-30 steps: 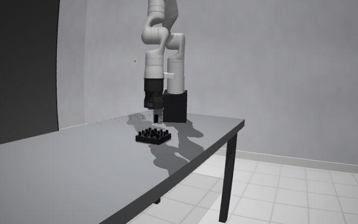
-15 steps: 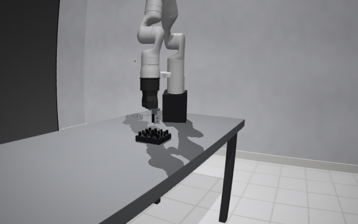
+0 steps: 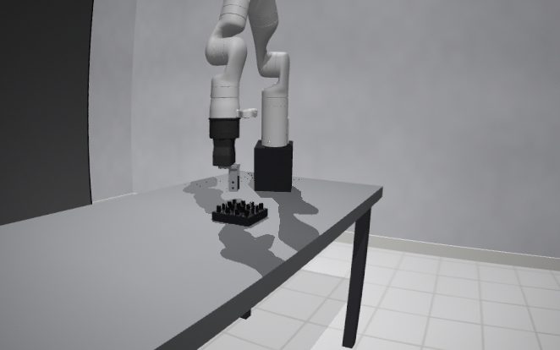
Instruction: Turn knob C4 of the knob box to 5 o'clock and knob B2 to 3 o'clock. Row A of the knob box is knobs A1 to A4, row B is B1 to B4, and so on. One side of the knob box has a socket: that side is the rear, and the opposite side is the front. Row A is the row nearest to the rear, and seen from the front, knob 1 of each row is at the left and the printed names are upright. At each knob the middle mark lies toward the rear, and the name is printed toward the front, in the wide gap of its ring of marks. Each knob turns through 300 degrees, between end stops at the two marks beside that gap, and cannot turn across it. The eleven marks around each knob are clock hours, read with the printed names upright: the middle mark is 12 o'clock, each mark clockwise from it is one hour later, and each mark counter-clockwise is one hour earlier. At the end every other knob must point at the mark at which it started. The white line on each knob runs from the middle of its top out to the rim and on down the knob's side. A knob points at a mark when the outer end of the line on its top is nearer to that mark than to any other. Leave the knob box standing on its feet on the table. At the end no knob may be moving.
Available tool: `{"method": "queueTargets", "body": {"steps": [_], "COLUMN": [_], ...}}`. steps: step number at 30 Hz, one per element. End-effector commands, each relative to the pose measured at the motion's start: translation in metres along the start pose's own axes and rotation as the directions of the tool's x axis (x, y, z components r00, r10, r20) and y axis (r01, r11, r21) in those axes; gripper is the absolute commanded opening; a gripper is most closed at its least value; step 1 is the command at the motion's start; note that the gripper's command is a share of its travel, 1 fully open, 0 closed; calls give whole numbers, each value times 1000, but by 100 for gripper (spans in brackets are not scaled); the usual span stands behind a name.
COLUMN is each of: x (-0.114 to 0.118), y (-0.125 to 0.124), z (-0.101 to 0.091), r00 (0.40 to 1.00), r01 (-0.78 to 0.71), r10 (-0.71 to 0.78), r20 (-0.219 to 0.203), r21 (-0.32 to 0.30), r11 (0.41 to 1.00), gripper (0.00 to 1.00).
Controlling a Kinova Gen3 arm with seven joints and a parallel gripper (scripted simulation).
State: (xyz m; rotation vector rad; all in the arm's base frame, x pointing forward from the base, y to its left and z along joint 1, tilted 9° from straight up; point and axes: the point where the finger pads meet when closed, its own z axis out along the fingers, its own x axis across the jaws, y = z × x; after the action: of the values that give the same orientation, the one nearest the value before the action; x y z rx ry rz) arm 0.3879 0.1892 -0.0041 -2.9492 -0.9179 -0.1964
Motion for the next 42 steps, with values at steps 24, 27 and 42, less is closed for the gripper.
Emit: {"method": "queueTargets", "body": {"steps": [24, 27, 42], "x": [16, 16, 16], "y": [14, 14, 14], "z": [-9, -9, -9], "r00": [957, 957, 957], "r01": [-289, -289, -289], "r10": [289, 289, 289], "r20": [-16, -16, -16], "r21": [0, 0, 0], "r11": [957, 957, 957], "gripper": [46, 46, 46]}}
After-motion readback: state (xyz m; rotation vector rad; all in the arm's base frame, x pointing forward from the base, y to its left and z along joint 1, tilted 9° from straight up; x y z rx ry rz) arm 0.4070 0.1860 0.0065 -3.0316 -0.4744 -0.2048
